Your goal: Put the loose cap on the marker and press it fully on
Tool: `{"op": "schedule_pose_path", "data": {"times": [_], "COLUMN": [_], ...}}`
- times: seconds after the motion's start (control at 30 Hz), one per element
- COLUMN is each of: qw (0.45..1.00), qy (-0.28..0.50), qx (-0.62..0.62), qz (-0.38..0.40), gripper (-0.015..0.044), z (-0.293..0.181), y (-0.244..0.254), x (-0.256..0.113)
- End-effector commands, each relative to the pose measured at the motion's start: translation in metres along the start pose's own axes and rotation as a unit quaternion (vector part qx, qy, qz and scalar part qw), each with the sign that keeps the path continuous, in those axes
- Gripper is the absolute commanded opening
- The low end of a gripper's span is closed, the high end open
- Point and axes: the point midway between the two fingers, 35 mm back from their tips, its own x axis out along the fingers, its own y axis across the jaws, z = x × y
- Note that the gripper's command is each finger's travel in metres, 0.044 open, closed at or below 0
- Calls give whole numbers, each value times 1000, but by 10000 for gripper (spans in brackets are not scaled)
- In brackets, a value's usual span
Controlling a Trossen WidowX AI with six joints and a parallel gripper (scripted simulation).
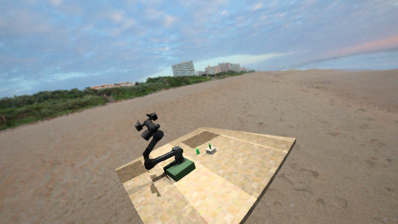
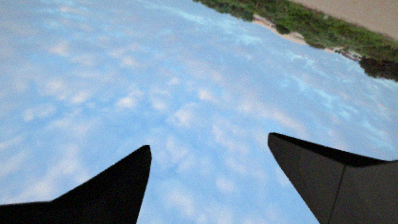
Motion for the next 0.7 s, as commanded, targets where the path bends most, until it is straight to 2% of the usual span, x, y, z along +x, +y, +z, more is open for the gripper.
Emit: {"op": "schedule_pose_path", "data": {"times": [0.0, 0.17, 0.4, 0.67], "qw": [1000, 982, 893, 754], "qy": [3, 67, 158, 223], "qx": [6, 167, 395, 565], "qz": [2, 51, 145, 251], "gripper": [374, 243, 243, 243], "z": [-2, -34, -46, -12], "y": [2, 65, 177, 278], "x": [0, -3, -18, -43]}}
